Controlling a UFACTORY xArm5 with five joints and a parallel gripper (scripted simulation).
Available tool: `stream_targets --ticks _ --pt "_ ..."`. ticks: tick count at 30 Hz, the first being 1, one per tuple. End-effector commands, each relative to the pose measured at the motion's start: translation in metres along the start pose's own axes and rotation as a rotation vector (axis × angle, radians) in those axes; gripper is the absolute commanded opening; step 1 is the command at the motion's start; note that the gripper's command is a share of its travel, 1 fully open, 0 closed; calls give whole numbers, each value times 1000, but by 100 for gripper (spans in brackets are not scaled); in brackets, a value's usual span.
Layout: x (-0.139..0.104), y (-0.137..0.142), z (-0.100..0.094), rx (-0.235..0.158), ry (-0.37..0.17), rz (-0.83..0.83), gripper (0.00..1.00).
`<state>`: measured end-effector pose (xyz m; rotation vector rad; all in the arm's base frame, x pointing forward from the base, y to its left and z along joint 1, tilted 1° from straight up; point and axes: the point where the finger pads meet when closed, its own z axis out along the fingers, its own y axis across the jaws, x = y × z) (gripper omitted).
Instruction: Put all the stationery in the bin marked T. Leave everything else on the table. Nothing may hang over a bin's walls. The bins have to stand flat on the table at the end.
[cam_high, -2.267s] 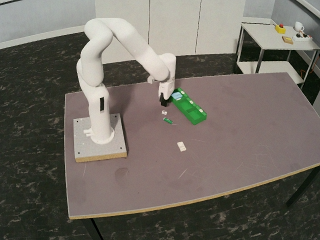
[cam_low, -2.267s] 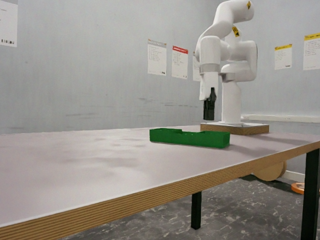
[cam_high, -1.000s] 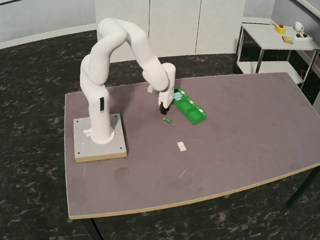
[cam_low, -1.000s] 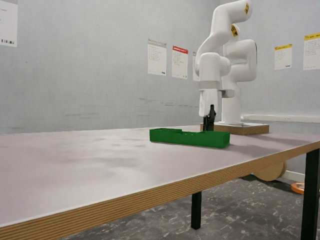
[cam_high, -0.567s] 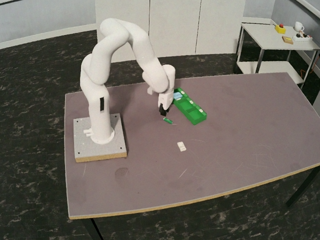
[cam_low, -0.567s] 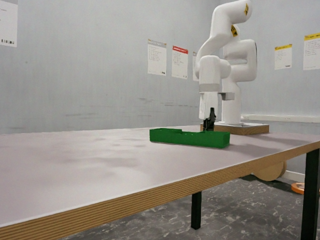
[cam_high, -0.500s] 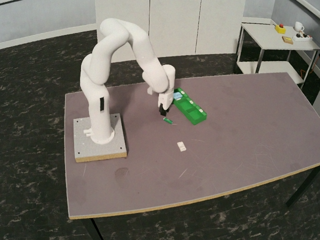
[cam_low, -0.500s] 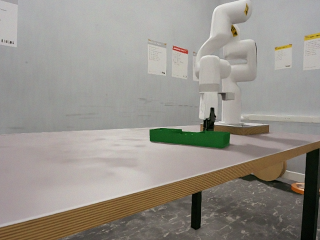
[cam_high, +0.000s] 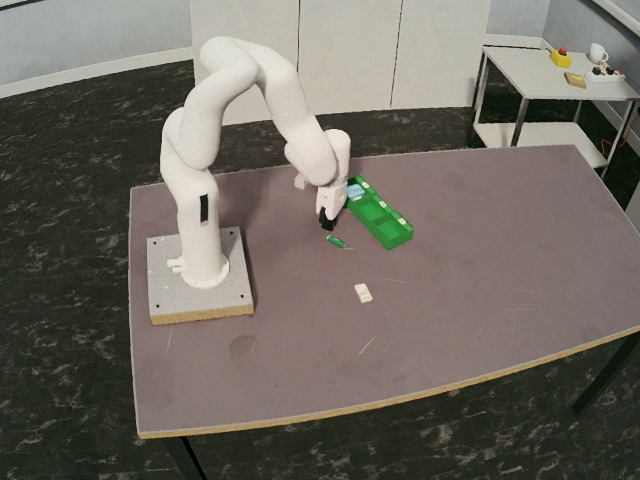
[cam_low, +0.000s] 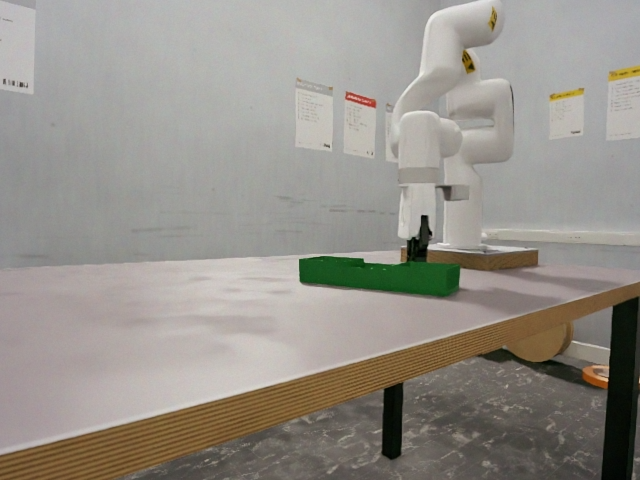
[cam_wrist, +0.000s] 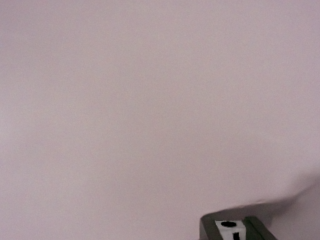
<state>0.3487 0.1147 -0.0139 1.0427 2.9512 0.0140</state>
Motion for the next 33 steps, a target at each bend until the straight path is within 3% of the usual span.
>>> stream_targets --ticks 1,20,33 --pt "-1 1 -1 -3 -2 0 10" --pt "-1 1 -1 -3 -2 0 10" --pt "-1 1 -38 -3 -2 0 10"
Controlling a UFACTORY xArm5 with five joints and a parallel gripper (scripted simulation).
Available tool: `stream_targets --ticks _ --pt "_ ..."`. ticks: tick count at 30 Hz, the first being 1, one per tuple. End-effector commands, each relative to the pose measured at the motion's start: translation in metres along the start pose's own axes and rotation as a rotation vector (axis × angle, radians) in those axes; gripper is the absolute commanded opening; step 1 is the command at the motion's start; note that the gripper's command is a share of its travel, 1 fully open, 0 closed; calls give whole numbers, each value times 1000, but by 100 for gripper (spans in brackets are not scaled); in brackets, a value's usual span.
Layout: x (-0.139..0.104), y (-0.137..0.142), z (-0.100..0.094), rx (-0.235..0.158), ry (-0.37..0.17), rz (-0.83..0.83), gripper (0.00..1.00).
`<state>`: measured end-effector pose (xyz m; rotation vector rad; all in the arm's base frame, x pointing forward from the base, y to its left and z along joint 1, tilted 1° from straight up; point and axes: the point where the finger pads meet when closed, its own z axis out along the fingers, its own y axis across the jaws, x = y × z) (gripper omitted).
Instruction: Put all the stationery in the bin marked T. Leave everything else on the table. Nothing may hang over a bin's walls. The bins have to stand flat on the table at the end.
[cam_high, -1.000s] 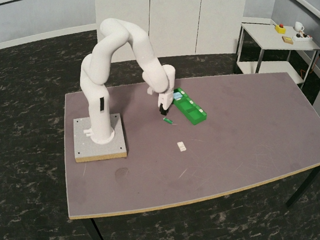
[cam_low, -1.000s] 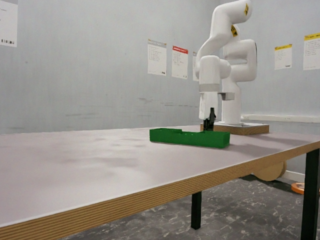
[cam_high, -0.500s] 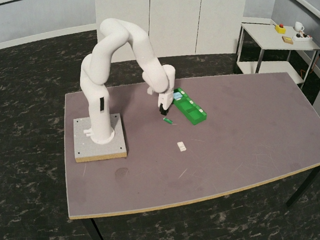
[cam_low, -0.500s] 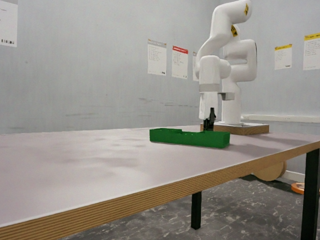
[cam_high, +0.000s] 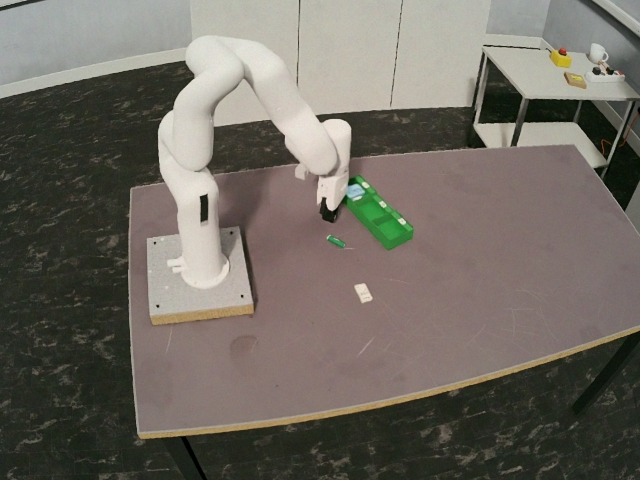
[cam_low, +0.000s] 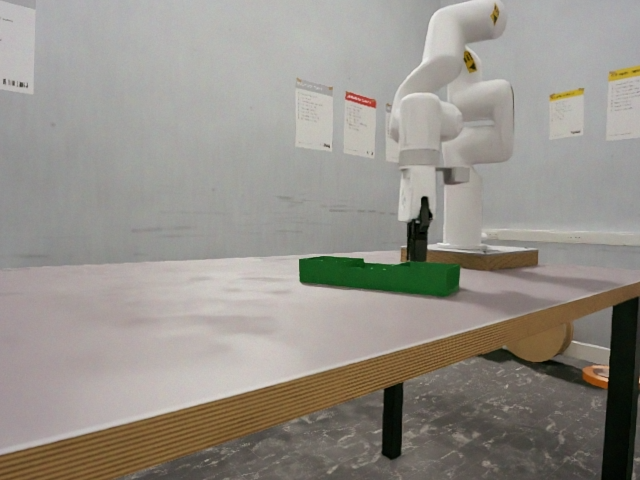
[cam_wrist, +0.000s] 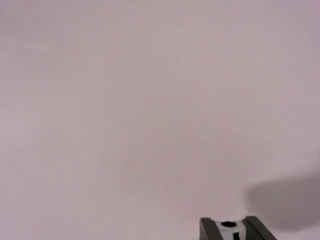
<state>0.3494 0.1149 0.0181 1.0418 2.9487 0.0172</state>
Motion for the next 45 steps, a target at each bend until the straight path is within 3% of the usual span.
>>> stream_targets --ticks 1,7,22,31,33,45 --pt "0 0 -9 0 0 0 10" --pt "0 0 -29 0 0 0 10" --pt "0 0 -28 0 0 0 10" --pt "-6 53 -28 -1 1 0 10" --pt "-6 53 -28 -1 1 0 10" --pt "-15 124 -29 -7 0 458 10"
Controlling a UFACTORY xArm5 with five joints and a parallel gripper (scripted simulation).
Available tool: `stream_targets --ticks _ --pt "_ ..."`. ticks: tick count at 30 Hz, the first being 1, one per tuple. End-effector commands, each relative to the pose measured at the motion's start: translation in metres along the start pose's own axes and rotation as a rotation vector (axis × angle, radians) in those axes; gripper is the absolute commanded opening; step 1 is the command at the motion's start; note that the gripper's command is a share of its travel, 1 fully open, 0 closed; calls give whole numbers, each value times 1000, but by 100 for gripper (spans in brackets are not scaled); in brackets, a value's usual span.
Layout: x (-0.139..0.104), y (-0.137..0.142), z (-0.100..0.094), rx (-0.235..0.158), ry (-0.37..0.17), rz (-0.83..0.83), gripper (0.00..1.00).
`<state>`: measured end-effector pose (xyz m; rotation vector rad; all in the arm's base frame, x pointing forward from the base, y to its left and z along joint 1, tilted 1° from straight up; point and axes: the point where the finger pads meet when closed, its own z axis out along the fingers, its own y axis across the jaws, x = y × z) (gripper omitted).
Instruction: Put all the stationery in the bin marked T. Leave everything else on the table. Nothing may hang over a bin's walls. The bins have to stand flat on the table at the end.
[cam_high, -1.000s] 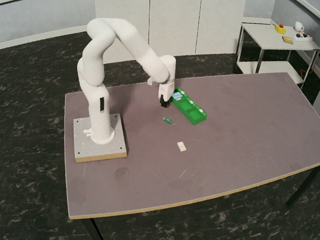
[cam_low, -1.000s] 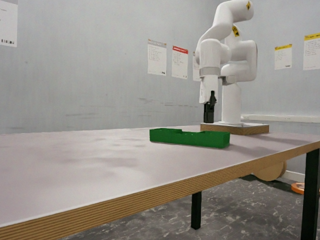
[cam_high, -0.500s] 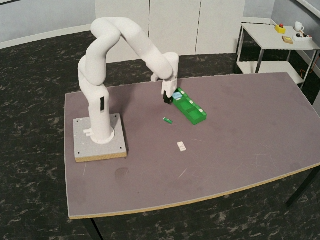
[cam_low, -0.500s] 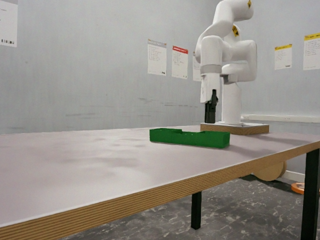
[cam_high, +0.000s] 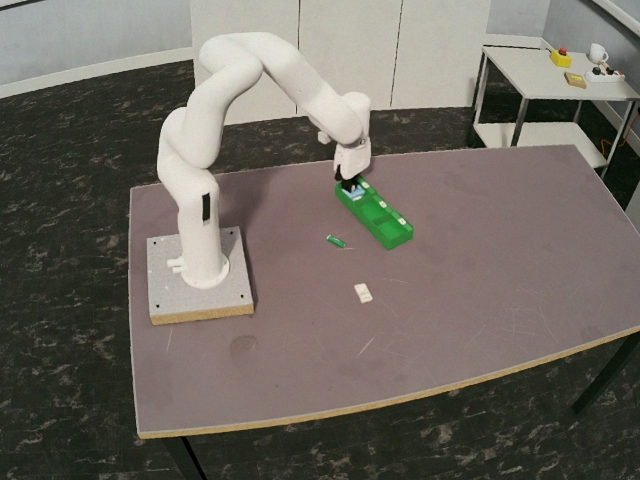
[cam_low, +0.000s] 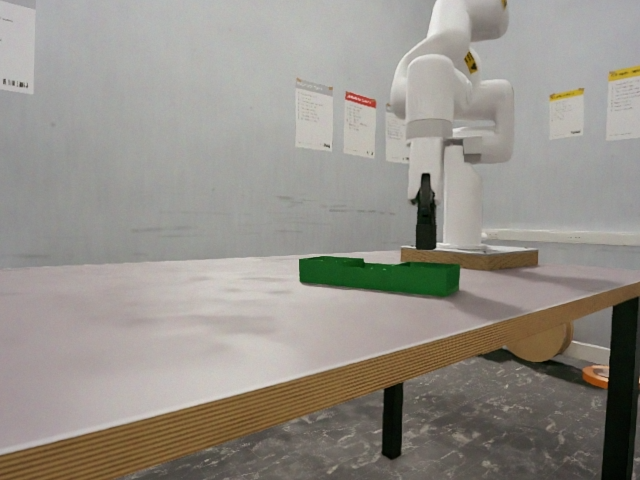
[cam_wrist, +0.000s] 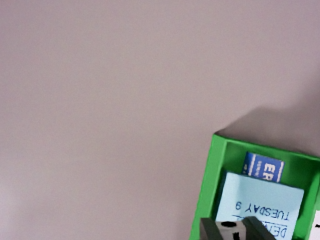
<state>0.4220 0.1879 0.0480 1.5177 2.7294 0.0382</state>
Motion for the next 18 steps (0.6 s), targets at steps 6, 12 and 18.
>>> stream_targets --ticks 6,12,18 --pt "6 33 0 12 1 227 10" --pt "6 32 0 12 1 227 10" --pt "6 31 0 12 1 227 10"
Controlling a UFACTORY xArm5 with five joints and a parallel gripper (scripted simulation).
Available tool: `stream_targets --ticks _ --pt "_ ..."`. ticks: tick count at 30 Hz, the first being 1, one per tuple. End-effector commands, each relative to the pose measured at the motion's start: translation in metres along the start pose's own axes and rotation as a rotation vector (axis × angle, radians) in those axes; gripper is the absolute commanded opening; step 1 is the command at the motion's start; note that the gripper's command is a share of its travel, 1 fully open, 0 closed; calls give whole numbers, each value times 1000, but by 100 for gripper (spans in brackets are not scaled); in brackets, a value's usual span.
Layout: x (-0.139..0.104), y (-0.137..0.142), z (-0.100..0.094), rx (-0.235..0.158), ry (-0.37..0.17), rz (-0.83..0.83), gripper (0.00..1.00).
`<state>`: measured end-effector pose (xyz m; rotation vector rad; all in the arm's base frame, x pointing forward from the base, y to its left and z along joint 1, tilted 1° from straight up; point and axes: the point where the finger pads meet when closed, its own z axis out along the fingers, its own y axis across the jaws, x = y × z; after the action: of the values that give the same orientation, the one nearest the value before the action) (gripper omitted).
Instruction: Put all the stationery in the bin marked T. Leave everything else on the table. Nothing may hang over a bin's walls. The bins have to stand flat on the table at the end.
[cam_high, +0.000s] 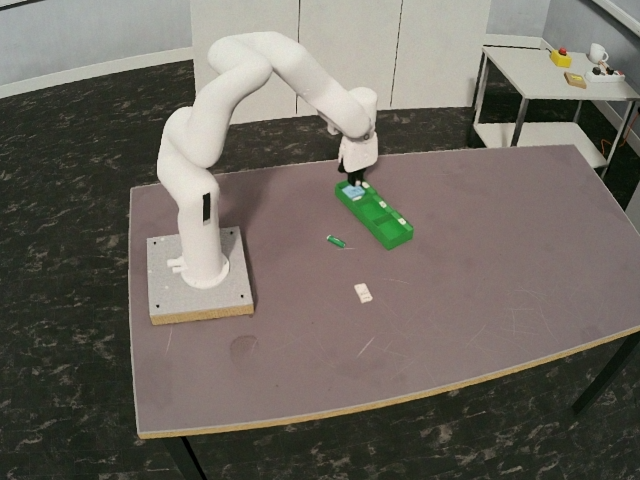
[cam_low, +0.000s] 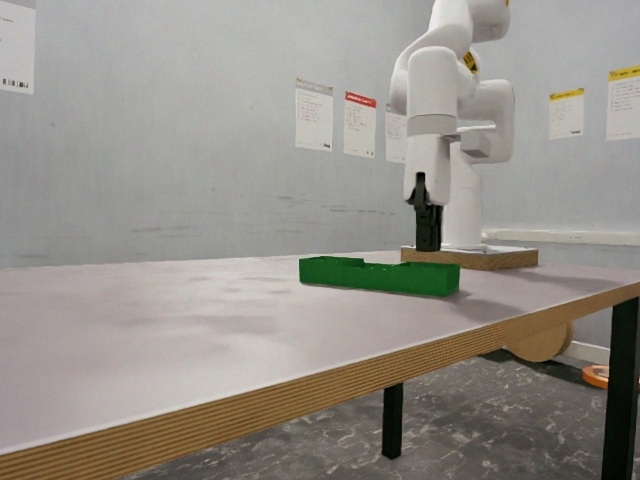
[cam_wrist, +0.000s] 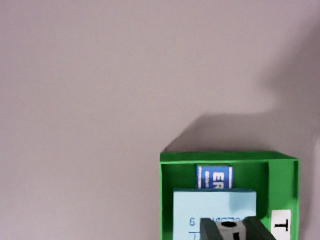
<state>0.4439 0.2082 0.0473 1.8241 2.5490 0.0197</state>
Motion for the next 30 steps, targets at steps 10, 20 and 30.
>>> stream_targets --ticks 10,20,30 --pt "0 1 14 -4 0 0 10" --pt "0 1 25 -4 0 0 10" --pt "0 0 25 -4 0 0 30"
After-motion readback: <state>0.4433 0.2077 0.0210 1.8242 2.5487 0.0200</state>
